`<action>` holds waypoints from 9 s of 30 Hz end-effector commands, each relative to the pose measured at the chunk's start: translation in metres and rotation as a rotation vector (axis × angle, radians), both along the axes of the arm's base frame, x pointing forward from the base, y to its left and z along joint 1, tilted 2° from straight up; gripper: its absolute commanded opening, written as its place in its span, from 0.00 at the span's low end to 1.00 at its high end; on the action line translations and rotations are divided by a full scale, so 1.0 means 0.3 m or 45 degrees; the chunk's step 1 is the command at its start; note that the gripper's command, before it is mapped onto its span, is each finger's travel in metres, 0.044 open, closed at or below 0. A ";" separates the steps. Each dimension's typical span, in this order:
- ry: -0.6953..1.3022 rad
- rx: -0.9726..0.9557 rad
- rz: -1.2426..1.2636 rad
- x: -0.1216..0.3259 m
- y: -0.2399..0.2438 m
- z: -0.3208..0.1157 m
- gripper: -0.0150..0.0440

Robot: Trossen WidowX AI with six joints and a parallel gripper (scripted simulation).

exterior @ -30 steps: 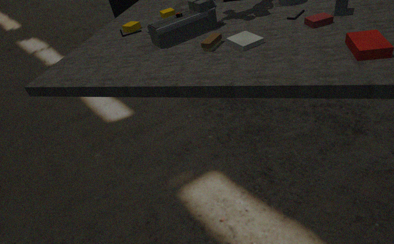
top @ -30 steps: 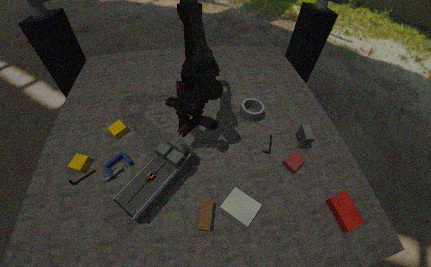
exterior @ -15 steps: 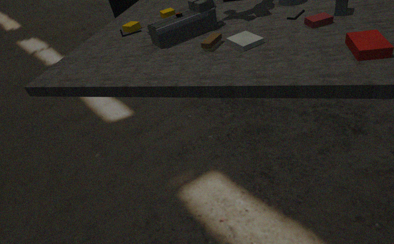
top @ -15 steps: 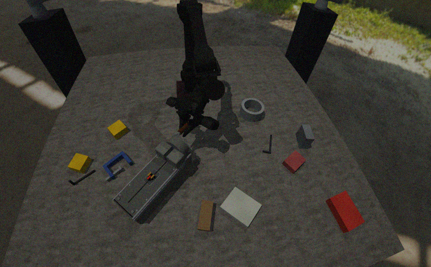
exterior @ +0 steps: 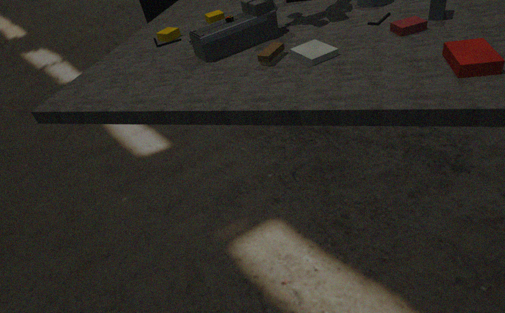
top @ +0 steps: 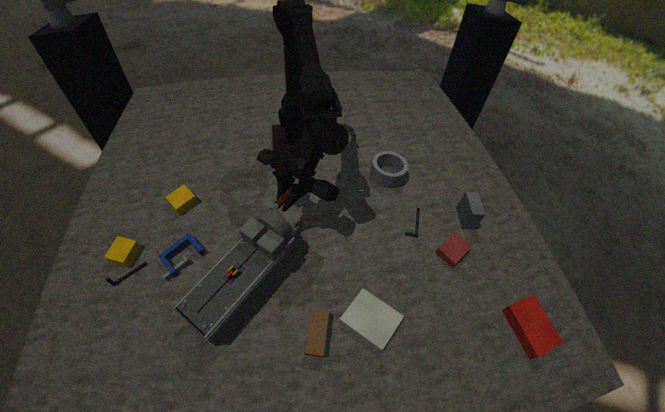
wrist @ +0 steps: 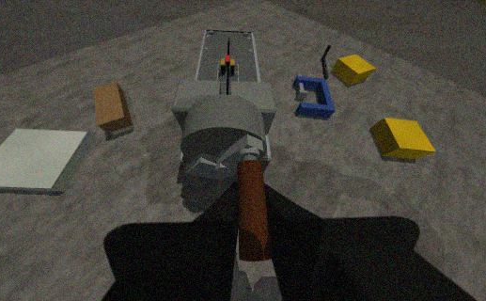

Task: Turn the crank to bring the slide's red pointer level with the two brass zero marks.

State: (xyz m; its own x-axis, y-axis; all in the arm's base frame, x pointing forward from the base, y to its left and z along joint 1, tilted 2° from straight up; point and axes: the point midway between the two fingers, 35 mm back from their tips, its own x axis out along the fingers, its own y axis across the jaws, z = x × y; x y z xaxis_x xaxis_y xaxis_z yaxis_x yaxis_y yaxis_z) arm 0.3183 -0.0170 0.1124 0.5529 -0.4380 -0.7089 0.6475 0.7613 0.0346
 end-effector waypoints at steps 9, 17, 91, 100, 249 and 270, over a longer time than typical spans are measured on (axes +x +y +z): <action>-0.023 0.008 0.013 0.016 0.021 0.021 0.25; -0.023 0.008 0.013 0.018 0.023 0.021 0.25; -0.024 0.009 0.013 0.036 0.045 0.020 0.25; -0.024 0.009 0.013 0.042 0.052 0.020 0.25; -0.024 0.010 0.013 0.074 0.085 -0.191 0.25; -0.024 0.010 0.013 0.069 0.079 -0.196 0.25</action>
State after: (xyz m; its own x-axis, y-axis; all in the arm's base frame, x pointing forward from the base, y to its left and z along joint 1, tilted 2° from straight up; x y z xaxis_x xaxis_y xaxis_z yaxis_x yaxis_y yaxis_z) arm 0.3432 0.0121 0.0600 0.5880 -0.4195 -0.6916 0.6318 0.7721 0.0688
